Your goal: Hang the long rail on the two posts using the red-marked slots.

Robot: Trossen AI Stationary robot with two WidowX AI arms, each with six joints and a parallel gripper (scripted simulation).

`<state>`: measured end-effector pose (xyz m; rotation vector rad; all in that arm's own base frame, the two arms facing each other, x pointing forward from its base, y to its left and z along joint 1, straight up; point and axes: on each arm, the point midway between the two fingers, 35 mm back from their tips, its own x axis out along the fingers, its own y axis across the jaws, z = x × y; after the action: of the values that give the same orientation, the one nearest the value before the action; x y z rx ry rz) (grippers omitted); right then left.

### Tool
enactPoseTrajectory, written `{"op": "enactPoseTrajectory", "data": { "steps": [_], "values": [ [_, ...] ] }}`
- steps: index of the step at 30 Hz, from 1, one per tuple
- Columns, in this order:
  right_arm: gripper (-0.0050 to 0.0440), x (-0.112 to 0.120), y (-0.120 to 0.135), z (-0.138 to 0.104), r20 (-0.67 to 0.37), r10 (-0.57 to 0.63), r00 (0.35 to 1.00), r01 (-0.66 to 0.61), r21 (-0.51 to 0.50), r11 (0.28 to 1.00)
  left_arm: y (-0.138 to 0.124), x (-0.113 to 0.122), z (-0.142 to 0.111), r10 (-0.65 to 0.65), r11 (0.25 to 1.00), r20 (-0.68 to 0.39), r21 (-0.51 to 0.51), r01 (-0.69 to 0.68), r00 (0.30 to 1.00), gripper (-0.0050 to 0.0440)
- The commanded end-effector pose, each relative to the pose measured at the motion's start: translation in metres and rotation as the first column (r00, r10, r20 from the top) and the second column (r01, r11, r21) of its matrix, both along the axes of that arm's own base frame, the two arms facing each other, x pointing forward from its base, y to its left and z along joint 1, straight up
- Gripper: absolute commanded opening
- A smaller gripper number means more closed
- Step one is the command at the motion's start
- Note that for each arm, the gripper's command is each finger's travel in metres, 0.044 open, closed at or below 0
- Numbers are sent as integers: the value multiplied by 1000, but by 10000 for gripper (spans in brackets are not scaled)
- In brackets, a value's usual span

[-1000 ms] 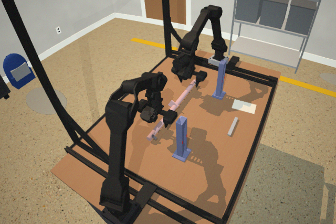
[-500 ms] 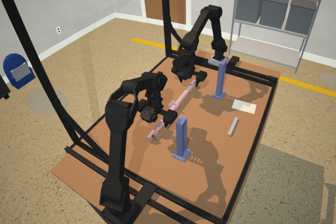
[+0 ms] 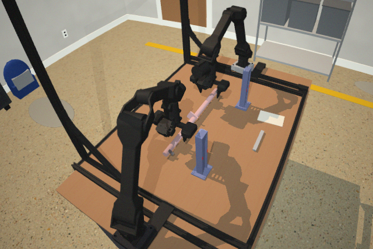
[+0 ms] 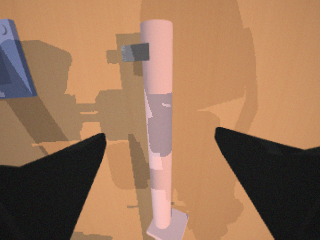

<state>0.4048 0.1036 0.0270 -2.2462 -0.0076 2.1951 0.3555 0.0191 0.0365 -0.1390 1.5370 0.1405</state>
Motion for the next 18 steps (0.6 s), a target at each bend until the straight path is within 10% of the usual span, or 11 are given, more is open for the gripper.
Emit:
{"op": "enactPoseTrajectory", "data": {
  "steps": [1, 18],
  "values": [
    [440, -3, -1, -10, -13, 0, 1000, 0, -4, 1000, 0, -4, -10, 0, 1000, -18, -1, 0, 1000, 440],
    [440, -4, -1, -31, -13, 0, 1000, 0, -4, 1000, -1, -6, -32, 0, 1000, -18, -1, 0, 1000, 440]
  ]
}}
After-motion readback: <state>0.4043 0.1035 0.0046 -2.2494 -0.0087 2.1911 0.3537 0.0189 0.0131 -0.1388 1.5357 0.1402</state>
